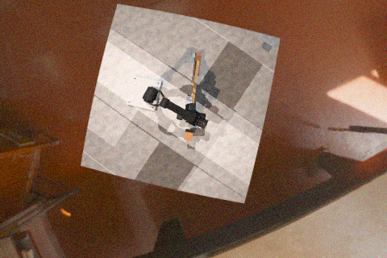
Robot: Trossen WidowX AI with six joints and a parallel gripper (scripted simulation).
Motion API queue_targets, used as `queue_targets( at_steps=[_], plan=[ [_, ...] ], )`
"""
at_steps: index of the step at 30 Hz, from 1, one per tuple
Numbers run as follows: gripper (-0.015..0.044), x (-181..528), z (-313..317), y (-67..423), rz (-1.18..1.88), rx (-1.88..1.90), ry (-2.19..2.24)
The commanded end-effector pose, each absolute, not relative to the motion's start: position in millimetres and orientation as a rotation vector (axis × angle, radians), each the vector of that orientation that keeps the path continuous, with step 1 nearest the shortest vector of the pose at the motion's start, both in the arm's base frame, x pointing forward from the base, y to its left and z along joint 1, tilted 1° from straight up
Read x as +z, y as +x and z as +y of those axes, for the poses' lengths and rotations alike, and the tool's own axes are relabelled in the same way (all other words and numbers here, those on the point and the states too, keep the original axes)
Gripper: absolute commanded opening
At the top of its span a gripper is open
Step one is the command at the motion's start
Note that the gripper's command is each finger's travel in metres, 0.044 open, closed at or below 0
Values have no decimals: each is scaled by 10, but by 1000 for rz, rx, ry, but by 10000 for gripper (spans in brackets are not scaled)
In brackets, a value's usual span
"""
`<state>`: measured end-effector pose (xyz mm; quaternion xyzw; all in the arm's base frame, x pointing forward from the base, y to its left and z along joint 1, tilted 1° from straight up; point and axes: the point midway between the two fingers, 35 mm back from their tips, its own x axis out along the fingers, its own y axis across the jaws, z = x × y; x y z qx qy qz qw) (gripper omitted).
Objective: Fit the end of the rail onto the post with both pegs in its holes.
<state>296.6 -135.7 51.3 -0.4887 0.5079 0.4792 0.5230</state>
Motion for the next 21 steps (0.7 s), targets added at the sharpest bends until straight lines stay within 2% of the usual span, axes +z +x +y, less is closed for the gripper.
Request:
queue_targets(
  at_steps=[1,21],
  plan=[
    [0,586,-1353,2990,1203,1137,-1176],
    [0,687,-1354,2989,1203,1137,-1176]
  ],
)
